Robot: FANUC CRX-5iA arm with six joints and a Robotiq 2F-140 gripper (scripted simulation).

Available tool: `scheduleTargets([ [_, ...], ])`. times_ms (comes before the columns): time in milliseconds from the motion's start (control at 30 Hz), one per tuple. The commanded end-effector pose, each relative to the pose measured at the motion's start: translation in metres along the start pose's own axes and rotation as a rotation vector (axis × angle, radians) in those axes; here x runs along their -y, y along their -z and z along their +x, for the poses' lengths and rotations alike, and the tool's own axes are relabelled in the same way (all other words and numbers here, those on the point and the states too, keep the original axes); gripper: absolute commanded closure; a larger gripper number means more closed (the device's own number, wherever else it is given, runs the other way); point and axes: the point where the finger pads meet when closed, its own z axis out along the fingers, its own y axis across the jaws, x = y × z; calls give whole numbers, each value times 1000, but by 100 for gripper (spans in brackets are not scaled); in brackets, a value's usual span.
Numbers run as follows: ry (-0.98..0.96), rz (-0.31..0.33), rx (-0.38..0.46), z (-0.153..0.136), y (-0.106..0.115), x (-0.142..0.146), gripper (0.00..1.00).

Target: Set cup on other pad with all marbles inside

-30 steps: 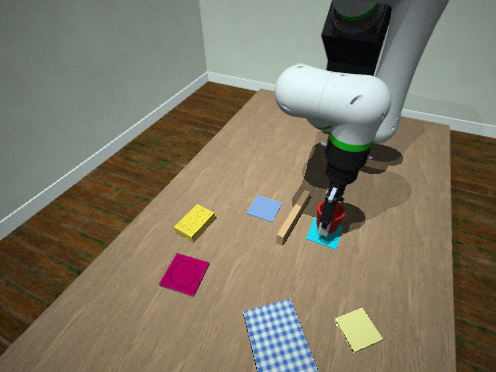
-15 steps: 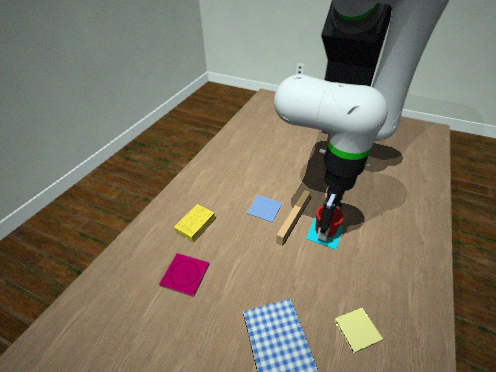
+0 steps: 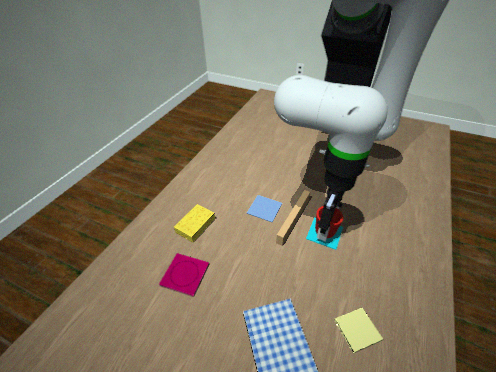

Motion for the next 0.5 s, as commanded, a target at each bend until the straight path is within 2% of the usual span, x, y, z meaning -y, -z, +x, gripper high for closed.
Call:
scheduleTargets([
  [0, 0, 0, 0, 0, 0, 0, 51],
  [467, 0, 0, 0, 0, -7, 0, 51],
])
